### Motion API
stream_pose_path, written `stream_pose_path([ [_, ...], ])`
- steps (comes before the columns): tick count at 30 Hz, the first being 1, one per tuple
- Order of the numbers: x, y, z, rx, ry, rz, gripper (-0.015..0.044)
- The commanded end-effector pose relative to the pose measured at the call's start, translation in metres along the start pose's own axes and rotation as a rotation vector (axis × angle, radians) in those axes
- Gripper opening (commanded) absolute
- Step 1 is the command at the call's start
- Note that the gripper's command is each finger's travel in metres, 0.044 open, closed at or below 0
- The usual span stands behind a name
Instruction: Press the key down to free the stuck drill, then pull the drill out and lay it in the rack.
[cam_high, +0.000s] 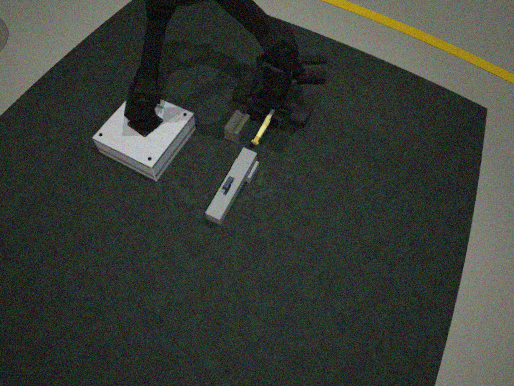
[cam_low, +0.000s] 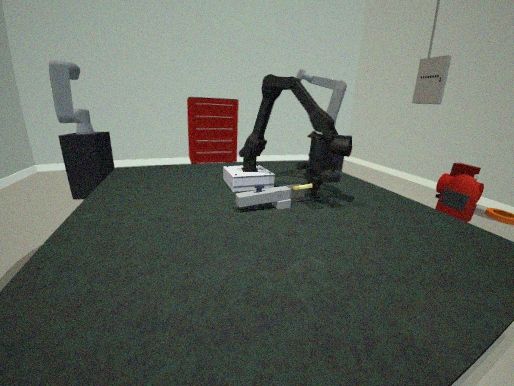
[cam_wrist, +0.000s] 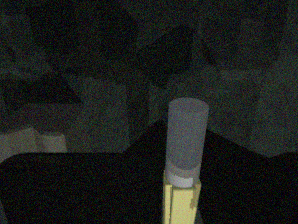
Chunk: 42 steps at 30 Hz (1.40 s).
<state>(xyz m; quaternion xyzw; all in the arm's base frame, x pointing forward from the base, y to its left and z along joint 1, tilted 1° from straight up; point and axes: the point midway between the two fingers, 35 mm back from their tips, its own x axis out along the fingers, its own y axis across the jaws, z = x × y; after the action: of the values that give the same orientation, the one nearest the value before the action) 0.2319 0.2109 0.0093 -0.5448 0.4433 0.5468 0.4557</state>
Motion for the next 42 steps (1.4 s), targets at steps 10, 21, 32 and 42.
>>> stream_pose_path([
  [10,-0.007,0.001,-0.001,-0.001,-0.003,-0.001,0.0000],
  [21,-0.011,0.002,-0.002,-0.001,-0.003,-0.001,0.0000],
  [32,-0.015,0.003,-0.004,-0.001,-0.003,-0.001,0.0000],
  [42,-0.018,0.004,-0.004,-0.001,-0.003,-0.001,0.0000],
])
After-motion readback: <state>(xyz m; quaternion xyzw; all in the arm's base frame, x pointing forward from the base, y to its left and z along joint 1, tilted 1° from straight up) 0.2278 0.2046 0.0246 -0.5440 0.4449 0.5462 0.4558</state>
